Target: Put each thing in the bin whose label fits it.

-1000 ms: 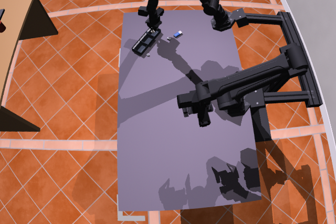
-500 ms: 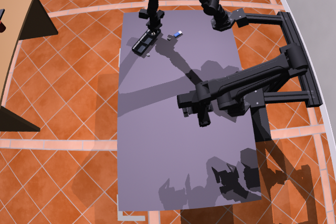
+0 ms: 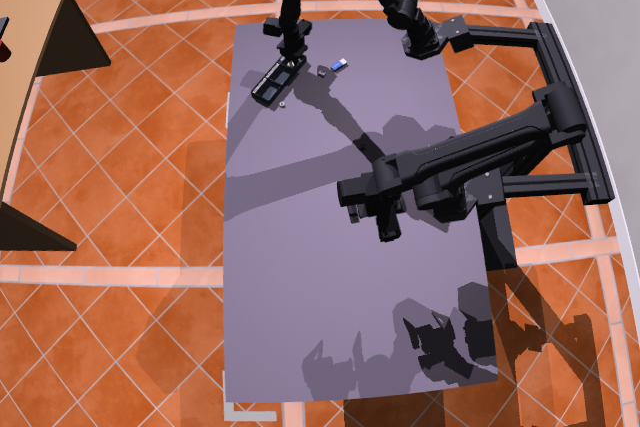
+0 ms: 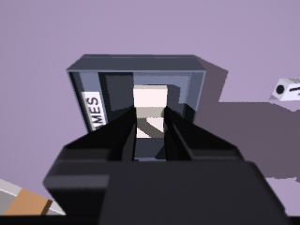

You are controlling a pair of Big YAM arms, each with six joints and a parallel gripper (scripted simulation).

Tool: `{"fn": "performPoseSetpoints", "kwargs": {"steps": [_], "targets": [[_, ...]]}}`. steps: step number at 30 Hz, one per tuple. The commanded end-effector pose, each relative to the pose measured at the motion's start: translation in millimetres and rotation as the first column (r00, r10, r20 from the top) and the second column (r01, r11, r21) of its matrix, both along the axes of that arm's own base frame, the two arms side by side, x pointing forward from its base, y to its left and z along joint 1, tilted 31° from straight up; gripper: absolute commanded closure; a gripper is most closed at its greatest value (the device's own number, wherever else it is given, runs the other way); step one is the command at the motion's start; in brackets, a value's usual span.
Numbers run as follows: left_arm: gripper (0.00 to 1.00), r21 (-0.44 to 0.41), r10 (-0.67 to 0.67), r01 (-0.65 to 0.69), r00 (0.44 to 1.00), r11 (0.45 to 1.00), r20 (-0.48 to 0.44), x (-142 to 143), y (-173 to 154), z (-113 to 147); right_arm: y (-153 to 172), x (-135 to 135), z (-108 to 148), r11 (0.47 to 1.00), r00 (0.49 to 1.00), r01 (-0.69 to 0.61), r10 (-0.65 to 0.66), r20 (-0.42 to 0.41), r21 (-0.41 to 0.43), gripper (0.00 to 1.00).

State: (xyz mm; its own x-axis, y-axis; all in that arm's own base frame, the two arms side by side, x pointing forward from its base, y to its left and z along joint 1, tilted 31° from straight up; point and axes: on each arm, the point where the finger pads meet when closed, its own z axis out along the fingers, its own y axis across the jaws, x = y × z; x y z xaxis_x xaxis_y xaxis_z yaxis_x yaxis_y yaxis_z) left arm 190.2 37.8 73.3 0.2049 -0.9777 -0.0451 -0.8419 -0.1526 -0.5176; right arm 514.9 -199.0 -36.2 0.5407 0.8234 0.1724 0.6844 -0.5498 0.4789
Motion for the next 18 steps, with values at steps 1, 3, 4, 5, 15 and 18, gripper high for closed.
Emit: {"fn": "performPoseSetpoints", "kwargs": {"steps": [1, 3, 4, 5, 15, 18], "targets": [[0.0, -0.009, 0.017, -0.017, 1.0, 1.0, -0.008, -3.6, 0.8, -1.7, -3.6, 3.9, 6.9, 1.0, 1.0, 0.005, -0.005, 0.012, -0.005, 0.8], [0.0, -0.009, 0.017, -0.017, 1.0, 1.0, -0.008, -3.6, 0.8, -1.7, -3.6, 3.9, 7.0, 1.0, 1.0, 0.005, -0.005, 0.012, -0.005, 0.69], [0.0, -0.009, 0.017, -0.017, 1.0, 1.0, -0.008, -3.6, 0.8, -1.7, -3.6, 4.0, 7.1, 1.0, 1.0, 0.005, -0.005, 0.012, -0.005, 0.69], [0.0, -0.009, 0.017, -0.017, 1.0, 1.0, -0.008, -3.6, 0.8, -1.7, -3.8, 8.0, 13.4, 1.0, 1.0, 0.007, -0.007, 0.018, -0.006, 0.69], [0.0, -0.009, 0.017, -0.017, 1.0, 1.0, -0.008, -3.6, 0.8, -1.7, -4.4, 8.4, 15.4, 1.0, 1.0, 0.008, -0.008, 0.021, -0.007, 0.69], [0.0, -0.009, 0.017, -0.017, 1.0, 1.0, -0.008, -3.6, 0.8, -1.7, -4.3, 7.7, 12.9, 1.0, 1.0, 0.008, -0.008, 0.016, -0.005, 0.69]]}}
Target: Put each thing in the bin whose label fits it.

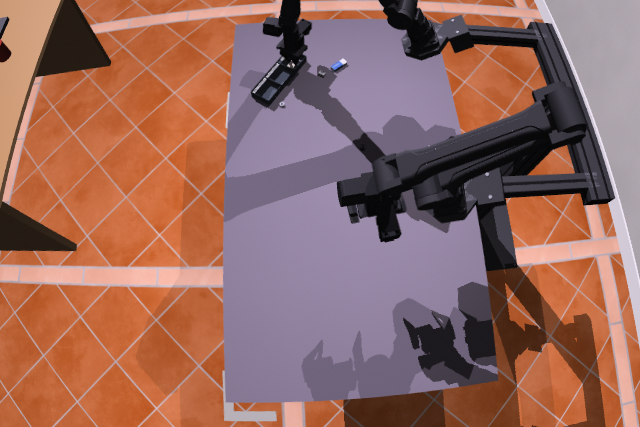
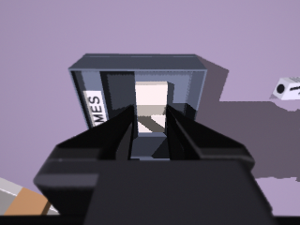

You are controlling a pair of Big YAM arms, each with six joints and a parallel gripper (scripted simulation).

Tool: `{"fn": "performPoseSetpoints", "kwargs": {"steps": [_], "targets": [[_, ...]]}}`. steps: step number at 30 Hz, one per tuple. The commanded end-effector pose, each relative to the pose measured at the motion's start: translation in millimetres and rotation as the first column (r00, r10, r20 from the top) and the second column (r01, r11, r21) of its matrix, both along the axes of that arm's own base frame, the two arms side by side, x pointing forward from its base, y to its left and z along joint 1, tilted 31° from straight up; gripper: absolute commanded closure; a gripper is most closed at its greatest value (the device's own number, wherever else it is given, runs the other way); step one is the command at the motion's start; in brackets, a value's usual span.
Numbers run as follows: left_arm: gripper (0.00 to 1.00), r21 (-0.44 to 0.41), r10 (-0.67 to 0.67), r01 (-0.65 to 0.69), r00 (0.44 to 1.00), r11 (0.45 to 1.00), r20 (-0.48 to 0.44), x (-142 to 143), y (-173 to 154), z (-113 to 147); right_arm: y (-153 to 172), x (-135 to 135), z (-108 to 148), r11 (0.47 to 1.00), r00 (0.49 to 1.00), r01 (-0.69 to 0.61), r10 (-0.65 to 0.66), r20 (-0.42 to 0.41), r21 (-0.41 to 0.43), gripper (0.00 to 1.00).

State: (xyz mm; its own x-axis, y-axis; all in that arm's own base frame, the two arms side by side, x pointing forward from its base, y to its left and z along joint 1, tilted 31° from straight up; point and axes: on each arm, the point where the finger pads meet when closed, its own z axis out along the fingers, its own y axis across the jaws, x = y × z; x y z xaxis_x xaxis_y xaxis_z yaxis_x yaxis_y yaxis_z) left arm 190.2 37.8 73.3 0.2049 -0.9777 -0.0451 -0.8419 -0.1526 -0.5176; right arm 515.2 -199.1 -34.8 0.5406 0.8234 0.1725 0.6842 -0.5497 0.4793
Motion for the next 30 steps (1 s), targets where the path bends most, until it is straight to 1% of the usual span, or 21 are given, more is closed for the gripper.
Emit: {"fn": "performPoseSetpoints", "kwargs": {"steps": [1, 2, 3, 6, 12, 13, 15, 17, 24, 25, 27, 29, 30], "targets": [[0.0, -0.009, 0.017, -0.017, 1.0, 1.0, -0.008, -3.6, 0.8, -1.7, -3.8, 4.0, 6.5, 1.0, 1.0, 0.005, -0.005, 0.012, -0.005, 0.69], [0.0, -0.009, 0.017, -0.017, 1.0, 1.0, -0.008, -3.6, 0.8, -1.7, -3.8, 4.0, 6.5, 1.0, 1.0, 0.005, -0.005, 0.012, -0.005, 0.69], [0.0, -0.009, 0.017, -0.017, 1.0, 1.0, -0.008, -3.6, 0.8, -1.7, -4.7, 7.5, 19.8, 1.0, 1.0, 0.008, -0.008, 0.027, -0.01, 0.69], [0.0, -0.009, 0.017, -0.017, 1.0, 1.0, -0.008, -3.6, 0.8, -1.7, -1.9, -2.4, 17.1, 1.0, 1.0, 0.008, -0.008, 0.012, -0.004, 0.69], [0.0, -0.009, 0.017, -0.017, 1.0, 1.0, -0.008, -3.6, 0.8, -1.7, -2.0, -6.0, 21.1, 1.0, 1.0, 0.009, -0.009, 0.011, -0.005, 0.69], [0.0, -0.009, 0.017, -0.017, 1.0, 1.0, -0.008, -3.6, 0.8, -1.7, 0.3, -12.8, 0.9, 1.0, 1.0, 0.009, -0.009, -0.028, 0.011, 0.69], [0.0, -0.009, 0.017, -0.017, 1.0, 1.0, -0.008, -3.6, 0.8, -1.7, 0.2, -14.2, 3.3, 1.0, 1.0, 0.009, -0.009, -0.028, 0.01, 0.69], [0.0, -0.009, 0.017, -0.017, 1.0, 1.0, -0.008, -3.6, 0.8, -1.7, -2.4, -9.9, 26.7, 1.0, 1.0, 0.01, -0.009, 0.01, -0.005, 0.69], [0.0, -0.009, 0.017, -0.017, 1.0, 1.0, -0.008, -3.6, 0.8, -1.7, -2.6, -15.3, 34.5, 1.0, 1.0, 0.01, -0.01, 0.01, -0.007, 0.69], [0.0, -0.009, 0.017, -0.017, 1.0, 1.0, -0.008, -3.6, 0.8, -1.7, -2.1, -16.1, 34.8, 1.0, 1.0, 0.009, -0.009, 0.008, -0.006, 0.69], [0.0, -0.009, 0.017, -0.017, 1.0, 1.0, -0.008, -3.6, 0.8, -1.7, 0.3, -21.1, 21.0, 1.0, 1.0, 0.007, -0.007, -0.019, 0.005, 0.69], [0.0, -0.009, 0.017, -0.017, 1.0, 1.0, -0.008, -3.6, 0.8, -1.7, 0.3, -21.1, 21.0, 1.0, 1.0, 0.007, -0.007, -0.019, 0.005, 0.69], [0.0, -0.009, 0.017, -0.017, 1.0, 1.0, -0.008, -3.6, 0.8, -1.7, 1.6, -22.2, 16.3, 1.0, 1.0, 0.006, -0.005, -0.028, 0.008, 0.69]]}}
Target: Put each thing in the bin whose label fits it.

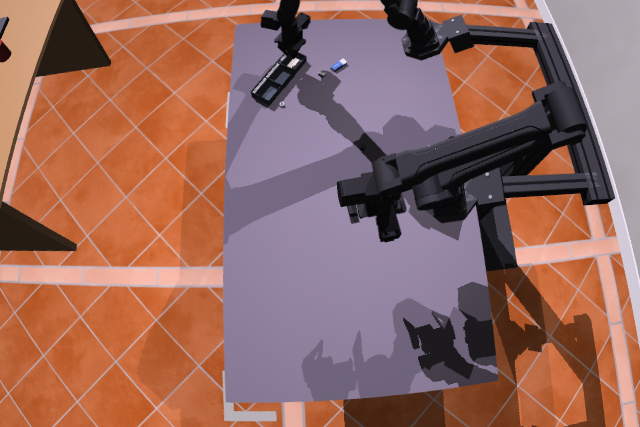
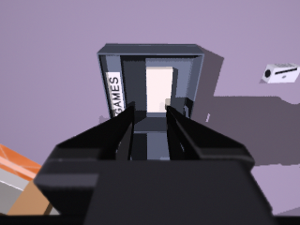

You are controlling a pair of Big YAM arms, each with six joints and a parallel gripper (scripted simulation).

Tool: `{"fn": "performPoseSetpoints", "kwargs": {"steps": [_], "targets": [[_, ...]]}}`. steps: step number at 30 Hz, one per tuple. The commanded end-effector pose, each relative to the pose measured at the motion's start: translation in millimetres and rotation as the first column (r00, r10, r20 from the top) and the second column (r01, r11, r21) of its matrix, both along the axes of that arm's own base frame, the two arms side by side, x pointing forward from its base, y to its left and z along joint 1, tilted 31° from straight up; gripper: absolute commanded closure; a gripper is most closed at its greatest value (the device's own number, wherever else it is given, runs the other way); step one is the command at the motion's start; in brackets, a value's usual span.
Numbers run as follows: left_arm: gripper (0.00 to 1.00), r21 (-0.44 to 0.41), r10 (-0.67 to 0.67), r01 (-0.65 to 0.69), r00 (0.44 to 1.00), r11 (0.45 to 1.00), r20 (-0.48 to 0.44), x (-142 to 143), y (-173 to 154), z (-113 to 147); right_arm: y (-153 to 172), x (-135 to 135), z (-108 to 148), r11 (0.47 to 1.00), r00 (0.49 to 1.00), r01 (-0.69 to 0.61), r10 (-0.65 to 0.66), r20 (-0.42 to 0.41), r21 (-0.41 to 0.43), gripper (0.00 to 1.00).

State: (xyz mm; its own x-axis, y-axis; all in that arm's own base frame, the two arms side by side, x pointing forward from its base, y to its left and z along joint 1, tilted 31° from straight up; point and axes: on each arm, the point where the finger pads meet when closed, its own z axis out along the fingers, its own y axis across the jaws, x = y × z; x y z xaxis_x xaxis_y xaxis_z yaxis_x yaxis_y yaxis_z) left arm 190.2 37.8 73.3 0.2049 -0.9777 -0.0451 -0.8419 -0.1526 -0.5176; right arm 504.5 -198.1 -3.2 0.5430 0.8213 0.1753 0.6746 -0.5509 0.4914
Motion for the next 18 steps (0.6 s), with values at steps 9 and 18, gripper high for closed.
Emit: {"fn": "performPoseSetpoints", "kwargs": {"steps": [9, 18], "targets": [[0.0, -0.009, 0.017, -0.017, 1.0, 1.0, -0.008, -3.6, 0.8, -1.7, 0.8, -12.2, -3.1, 1.0, 1.0, -0.005, 0.005, -0.029, 0.007, 0.69], [0.0, -0.009, 0.017, -0.017, 1.0, 1.0, -0.008, -3.6, 0.8, -1.7, 0.3, -12.5, -3.6, 1.0, 1.0, -0.003, 0.004, -0.024, 0.006, 0.69]]}}
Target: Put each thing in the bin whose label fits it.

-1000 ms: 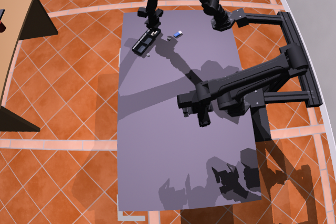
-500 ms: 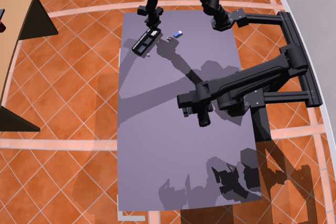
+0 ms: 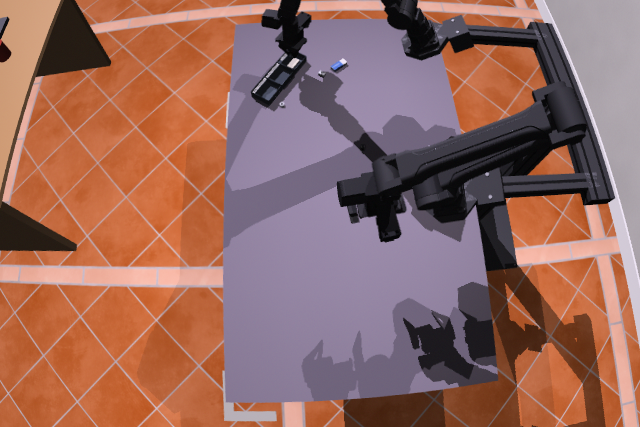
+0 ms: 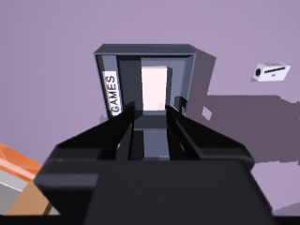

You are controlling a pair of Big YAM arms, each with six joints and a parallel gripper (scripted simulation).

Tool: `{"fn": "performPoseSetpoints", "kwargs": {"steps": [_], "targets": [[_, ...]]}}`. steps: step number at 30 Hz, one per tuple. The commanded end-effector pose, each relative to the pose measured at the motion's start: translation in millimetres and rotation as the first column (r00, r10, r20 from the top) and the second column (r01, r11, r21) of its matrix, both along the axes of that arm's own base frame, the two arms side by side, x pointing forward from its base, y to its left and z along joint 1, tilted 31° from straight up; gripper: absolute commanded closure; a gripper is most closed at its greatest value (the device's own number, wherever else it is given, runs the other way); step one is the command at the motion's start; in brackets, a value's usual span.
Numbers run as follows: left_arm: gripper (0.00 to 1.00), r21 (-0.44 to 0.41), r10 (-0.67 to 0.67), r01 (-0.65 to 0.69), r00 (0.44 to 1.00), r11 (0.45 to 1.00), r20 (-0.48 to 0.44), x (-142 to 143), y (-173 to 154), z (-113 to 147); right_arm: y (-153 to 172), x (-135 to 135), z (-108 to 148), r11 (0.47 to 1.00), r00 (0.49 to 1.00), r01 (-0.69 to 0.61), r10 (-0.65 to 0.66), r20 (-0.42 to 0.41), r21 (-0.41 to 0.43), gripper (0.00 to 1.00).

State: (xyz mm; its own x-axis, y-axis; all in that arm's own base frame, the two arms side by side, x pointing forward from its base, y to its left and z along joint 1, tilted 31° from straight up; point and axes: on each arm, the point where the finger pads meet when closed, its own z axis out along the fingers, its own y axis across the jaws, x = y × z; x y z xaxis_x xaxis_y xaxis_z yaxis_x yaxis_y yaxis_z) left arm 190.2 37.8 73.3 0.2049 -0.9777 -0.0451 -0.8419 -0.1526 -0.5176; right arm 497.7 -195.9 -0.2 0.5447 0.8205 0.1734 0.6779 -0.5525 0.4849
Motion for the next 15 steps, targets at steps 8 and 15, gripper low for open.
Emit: {"fn": "performPoseSetpoints", "kwargs": {"steps": [8, 15], "targets": [[0.0, -0.009, 0.017, -0.017, 1.0, 1.0, -0.008, -3.6, 0.8, -1.7, -2.5, -6.3, -8.7, 1.0, 1.0, -0.003, 0.003, -0.015, 0.003, 0.69], [0.0, -0.009, 0.017, -0.017, 1.0, 1.0, -0.008, -3.6, 0.8, -1.7, -2.9, -6.1, -9.5, 1.0, 1.0, -0.003, 0.003, -0.014, 0.002, 0.69]]}}
